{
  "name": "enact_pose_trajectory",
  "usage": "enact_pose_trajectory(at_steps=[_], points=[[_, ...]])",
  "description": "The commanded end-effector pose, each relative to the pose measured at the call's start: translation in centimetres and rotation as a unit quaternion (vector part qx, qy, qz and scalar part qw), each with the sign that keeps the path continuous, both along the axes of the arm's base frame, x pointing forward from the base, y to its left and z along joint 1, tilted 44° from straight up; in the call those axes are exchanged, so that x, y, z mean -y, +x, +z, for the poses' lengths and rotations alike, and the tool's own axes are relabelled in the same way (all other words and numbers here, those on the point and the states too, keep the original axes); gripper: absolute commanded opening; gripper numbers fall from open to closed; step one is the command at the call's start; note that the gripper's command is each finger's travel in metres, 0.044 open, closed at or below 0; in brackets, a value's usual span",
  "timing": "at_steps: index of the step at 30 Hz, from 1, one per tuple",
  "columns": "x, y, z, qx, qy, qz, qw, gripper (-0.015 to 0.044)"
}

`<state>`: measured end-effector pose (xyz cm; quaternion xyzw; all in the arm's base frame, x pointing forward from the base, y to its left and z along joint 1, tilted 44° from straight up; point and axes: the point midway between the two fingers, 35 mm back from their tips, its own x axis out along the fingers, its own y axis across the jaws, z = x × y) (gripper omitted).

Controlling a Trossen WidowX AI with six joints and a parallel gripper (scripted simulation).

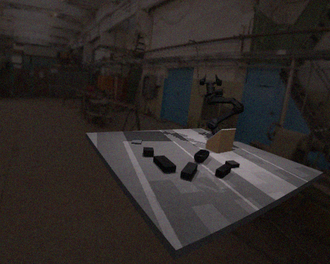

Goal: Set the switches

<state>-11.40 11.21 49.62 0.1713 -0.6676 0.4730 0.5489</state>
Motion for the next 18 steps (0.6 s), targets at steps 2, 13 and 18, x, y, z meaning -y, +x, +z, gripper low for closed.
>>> enact_pose_trajectory(at_steps=[2,13,18], points=[[0.0,0.0,0.0,0.0,0.0,0.0,1.0,0.0348],[11.1,8.3,4.6,-0.132,0.182,0.041,0.974,0.0059],[16.3,15.3,5.0,-0.229,0.267,0.051,0.935,0.0]])
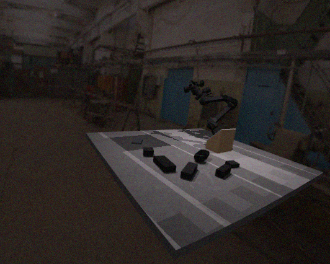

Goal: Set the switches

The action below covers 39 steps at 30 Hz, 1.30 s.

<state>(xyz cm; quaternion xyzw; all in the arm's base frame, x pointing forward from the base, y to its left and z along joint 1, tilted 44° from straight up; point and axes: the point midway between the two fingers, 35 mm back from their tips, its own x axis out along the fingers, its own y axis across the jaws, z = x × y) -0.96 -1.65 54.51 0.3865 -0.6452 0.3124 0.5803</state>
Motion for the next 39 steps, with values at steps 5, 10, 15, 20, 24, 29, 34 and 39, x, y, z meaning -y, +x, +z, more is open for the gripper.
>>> enact_pose_trajectory(at_steps=[5,10,15,20,24,29,34,39], points=[[7.0,12.6,-1.3,-0.185,0.128,0.025,0.974,0.0],[8.1,19.7,-4.0,-0.3,0.156,0.02,0.941,0.0],[8.2,27.1,-8.4,-0.424,0.178,0.023,0.888,0.0],[6.6,33.6,-13.9,-0.545,0.175,0.019,0.82,0.0],[4.4,37.7,-19.0,-0.636,0.156,0.011,0.756,0.0],[0.7,41.2,-25.8,-0.737,0.105,-0.011,0.668,0.0],[-3.6,42.9,-32.8,-0.82,0.03,-0.04,0.57,0.0],[-7.5,42.7,-39.8,-0.883,-0.053,-0.071,0.461,0.0]])
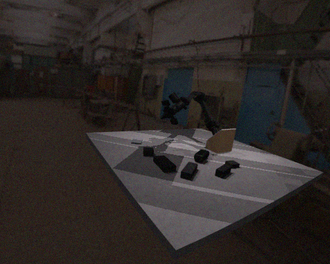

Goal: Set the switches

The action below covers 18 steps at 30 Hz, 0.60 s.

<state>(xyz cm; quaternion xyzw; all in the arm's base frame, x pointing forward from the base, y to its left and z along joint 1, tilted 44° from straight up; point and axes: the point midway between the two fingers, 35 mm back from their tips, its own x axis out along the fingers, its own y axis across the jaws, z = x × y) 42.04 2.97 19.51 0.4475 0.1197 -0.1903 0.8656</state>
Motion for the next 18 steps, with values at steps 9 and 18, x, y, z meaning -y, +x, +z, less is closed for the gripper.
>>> enact_pose_trajectory(at_steps=[9,18], points=[[-8.4,-4.4,-16.1,-0.302,-0.198,0.136,0.923,0.0],[-11.0,-11.4,-24.4,-0.463,-0.36,0.231,0.776,0.0]])
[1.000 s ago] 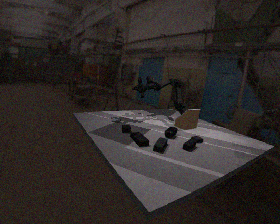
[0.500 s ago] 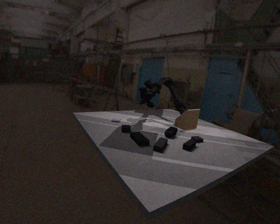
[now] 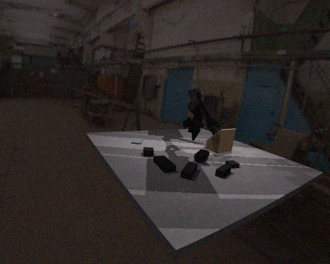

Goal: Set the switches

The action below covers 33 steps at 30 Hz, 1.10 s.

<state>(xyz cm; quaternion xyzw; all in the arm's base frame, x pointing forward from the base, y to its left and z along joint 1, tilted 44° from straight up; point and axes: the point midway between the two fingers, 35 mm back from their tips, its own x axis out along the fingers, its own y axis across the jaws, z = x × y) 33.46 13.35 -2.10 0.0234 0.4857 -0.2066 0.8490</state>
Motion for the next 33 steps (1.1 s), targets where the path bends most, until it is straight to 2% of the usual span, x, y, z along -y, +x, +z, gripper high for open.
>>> enact_pose_trajectory(at_steps=[1,8,16,33], points=[[-0.6,-3.6,-3.5,-0.091,-0.095,0.067,0.989,0.0],[0.0,-8.9,-7.3,-0.218,-0.243,0.164,0.931,0.0],[1.9,-13.9,-9.3,-0.337,-0.407,0.26,0.808,0.0],[2.6,-14.1,-10.1,-0.345,-0.42,0.268,0.796,0.0]])
